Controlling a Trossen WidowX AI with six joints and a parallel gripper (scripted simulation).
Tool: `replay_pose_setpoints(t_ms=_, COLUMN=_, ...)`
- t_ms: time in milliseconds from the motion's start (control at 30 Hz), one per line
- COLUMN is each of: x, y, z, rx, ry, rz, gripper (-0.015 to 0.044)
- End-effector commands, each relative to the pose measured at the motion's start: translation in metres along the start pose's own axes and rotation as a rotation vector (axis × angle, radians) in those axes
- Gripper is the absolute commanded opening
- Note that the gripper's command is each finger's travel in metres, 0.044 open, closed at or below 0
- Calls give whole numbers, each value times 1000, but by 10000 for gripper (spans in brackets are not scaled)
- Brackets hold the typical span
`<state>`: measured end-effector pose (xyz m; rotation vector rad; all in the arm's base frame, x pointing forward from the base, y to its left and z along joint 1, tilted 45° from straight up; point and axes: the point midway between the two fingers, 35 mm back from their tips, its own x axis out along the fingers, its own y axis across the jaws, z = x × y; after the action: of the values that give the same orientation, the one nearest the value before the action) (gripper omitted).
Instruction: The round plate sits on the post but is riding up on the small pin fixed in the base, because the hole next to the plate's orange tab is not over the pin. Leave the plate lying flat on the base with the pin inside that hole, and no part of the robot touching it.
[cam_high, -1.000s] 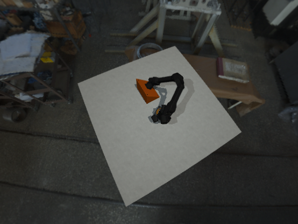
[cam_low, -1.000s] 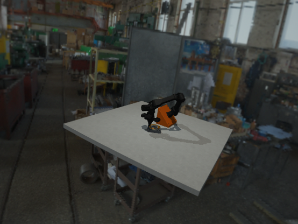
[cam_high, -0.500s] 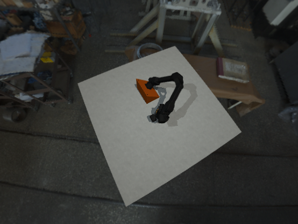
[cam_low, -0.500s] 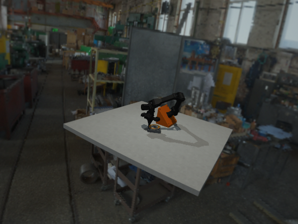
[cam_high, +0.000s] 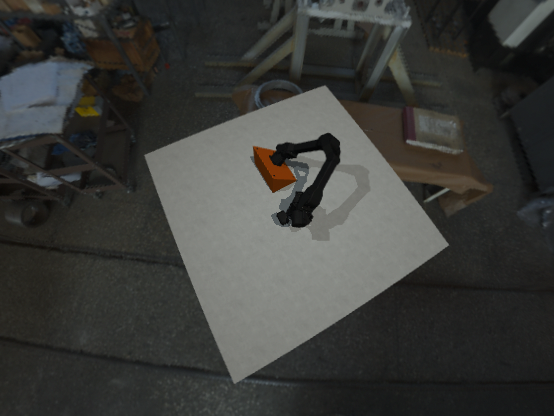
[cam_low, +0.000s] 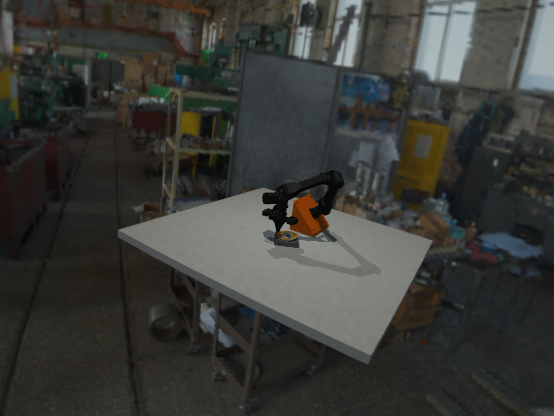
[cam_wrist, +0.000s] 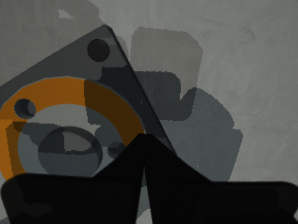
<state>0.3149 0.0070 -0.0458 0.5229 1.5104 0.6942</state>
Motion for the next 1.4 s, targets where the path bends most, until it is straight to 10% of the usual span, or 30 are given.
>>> replay_pose_setpoints(t_ms=0, x=2, y=-1, z=-7, rx=4, ry=14, rz=0, gripper=0)
replay_pose_setpoints(t_ms=1367, x=1, y=0, z=-33, rx=5, ry=15, rz=0, gripper=0)
